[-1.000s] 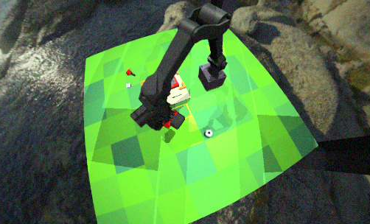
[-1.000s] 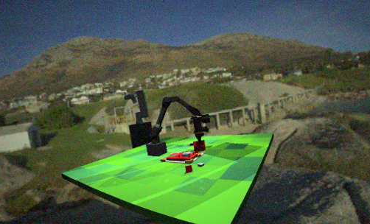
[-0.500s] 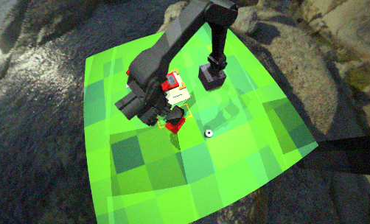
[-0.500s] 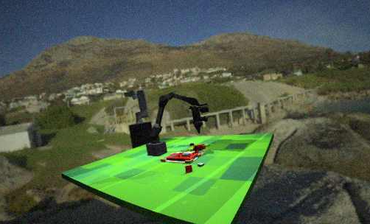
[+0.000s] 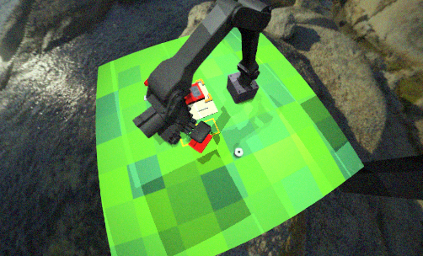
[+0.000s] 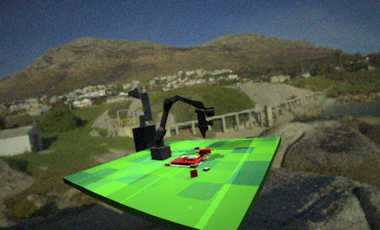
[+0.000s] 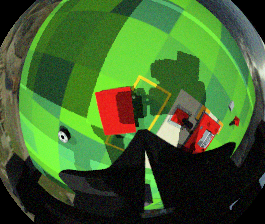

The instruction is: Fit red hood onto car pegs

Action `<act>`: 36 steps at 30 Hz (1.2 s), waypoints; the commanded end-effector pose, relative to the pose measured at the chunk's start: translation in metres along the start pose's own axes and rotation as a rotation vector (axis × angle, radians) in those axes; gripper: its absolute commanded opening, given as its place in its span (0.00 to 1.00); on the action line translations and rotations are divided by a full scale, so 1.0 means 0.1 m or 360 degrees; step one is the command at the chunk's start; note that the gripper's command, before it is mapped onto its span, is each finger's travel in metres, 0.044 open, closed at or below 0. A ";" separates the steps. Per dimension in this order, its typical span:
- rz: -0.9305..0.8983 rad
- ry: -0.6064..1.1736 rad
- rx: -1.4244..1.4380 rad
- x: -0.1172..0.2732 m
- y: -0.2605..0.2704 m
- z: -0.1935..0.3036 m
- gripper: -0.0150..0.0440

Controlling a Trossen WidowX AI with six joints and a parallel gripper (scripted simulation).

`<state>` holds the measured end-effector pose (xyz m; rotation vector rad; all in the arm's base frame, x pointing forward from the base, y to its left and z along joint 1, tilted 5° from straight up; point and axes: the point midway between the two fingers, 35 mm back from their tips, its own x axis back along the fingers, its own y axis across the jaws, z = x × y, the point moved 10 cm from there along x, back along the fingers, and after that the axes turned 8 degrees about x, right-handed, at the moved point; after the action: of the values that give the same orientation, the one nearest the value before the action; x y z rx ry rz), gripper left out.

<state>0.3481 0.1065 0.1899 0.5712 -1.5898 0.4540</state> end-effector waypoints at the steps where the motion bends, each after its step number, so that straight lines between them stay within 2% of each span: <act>1: 0.0001 -0.0003 0.0000 0.00 0.00 0.00 0.25; 4: 0.0001 -0.0003 0.0000 0.00 0.00 0.00 0.25; 12: -0.0015 0.0015 0.0004 -0.47 0.41 0.04 0.61; 21: -0.0016 0.0015 0.0004 -0.51 0.42 0.04 1.00; 36: -0.0016 0.0015 0.0004 -0.61 0.42 0.03 1.00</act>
<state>0.3240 0.1438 0.1345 0.5832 -1.5798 0.4531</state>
